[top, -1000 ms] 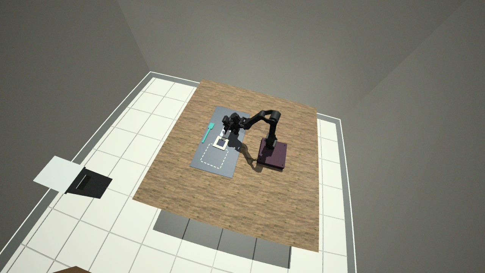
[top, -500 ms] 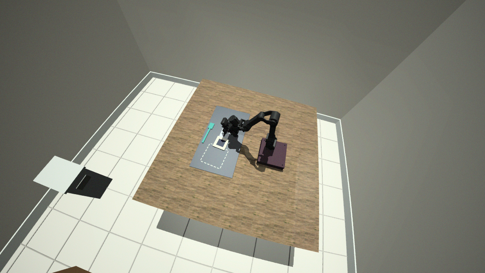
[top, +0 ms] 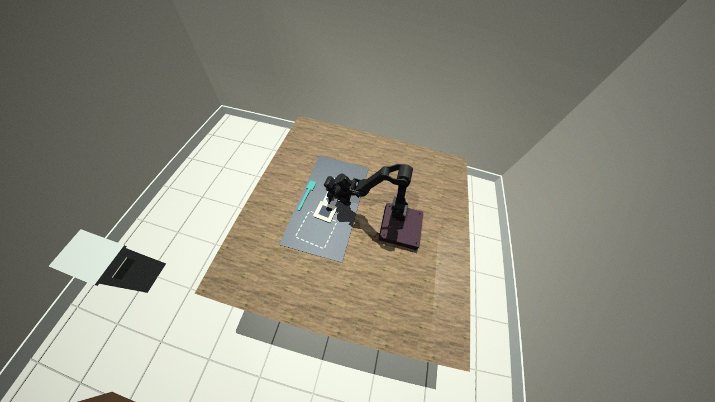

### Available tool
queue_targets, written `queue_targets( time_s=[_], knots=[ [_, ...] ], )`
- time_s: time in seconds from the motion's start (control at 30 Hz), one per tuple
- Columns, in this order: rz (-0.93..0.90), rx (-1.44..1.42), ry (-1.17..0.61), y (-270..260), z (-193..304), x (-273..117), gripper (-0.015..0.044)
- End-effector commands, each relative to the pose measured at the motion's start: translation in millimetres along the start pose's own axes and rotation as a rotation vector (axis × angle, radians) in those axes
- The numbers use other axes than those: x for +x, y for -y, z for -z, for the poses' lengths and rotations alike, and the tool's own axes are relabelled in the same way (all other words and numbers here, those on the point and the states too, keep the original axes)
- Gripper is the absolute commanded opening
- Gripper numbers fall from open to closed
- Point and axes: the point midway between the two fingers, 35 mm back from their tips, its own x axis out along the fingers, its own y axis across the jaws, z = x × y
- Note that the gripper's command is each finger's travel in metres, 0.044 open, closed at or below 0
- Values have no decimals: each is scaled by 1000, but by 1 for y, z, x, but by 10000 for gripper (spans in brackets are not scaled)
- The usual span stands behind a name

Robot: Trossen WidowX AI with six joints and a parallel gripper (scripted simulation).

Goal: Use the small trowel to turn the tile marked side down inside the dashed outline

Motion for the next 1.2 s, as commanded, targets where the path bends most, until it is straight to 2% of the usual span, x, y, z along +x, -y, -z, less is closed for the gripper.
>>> queue_targets(
  time_s=[0.0, 0.47, 1.17],
  knots=[
    [-5, 24, -30, -4, 2, -3, 0],
    [-5, 75, -73, -23, 5, -19, 0],
    [-5, 77, -75, -47, 37, -39, 0]
  ],
)
